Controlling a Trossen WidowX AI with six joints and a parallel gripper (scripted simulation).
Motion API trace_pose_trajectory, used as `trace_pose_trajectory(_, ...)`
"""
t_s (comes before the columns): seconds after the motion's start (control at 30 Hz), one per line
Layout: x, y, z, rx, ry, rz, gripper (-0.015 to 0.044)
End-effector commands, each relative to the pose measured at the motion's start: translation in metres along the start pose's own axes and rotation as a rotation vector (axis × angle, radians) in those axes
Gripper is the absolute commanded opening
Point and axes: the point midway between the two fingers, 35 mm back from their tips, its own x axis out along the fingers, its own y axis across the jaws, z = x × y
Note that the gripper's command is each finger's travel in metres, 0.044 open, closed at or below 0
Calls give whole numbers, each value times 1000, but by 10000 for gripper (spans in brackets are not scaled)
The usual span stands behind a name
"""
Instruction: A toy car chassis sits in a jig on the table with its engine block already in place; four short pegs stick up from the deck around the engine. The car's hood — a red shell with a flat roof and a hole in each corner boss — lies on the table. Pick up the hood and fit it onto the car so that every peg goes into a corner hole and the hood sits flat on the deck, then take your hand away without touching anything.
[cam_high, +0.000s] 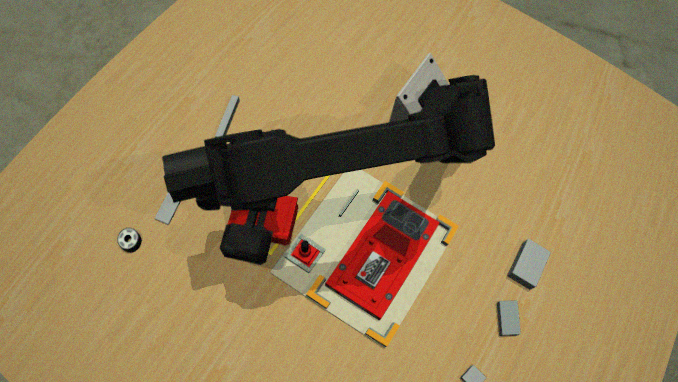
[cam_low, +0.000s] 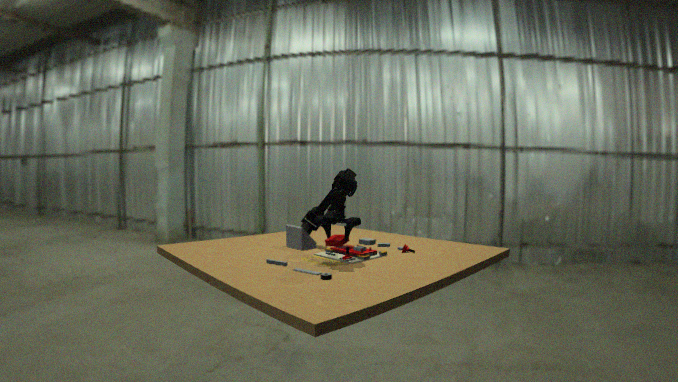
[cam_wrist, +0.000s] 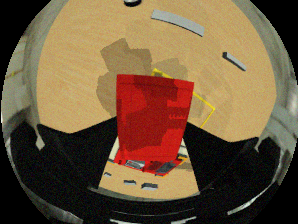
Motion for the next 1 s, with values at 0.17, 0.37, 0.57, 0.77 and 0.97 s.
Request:
trace_pose_trajectory(0.17, -6, 1, -2, -11, -2, 0, 0)
trace_pose_trajectory(0.37, -8, 8, -17, -110, -12, 4, 0)
trace_pose_trajectory(0.57, -11, 15, -33, -212, -22, 7, 0)
trace_pose_trajectory(0.77, -12, 21, -50, -315, -31, 9, 0)
trace_pose_trajectory(0.97, -14, 25, -66, -420, -40, 12, 0)
